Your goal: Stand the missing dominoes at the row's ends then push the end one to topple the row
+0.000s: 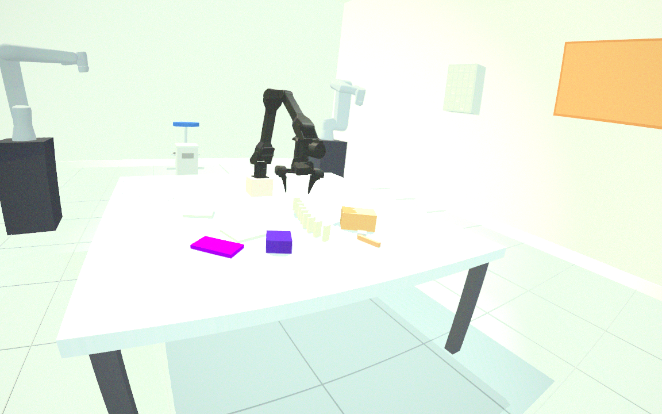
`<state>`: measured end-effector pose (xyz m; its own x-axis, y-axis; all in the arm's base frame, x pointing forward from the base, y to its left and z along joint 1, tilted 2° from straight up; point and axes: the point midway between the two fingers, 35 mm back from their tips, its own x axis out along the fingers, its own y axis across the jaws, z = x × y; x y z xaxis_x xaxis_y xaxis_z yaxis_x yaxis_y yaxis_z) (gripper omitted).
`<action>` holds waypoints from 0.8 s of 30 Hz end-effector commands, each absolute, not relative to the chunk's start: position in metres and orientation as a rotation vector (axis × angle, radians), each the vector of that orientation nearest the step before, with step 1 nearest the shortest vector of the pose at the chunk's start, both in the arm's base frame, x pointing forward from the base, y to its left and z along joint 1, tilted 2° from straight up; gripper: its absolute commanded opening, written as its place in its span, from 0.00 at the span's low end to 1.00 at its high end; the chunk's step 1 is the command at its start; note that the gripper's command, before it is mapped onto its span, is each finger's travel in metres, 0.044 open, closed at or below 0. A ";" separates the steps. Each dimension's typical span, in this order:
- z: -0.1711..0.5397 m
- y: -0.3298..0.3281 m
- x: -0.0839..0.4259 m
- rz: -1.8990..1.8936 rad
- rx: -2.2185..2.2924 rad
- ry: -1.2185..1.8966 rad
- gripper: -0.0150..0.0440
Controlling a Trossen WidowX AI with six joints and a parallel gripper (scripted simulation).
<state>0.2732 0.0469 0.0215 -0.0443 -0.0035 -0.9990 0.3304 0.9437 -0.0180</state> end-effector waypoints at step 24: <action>0.061 0.057 0.243 0.769 -0.746 1.450 0.38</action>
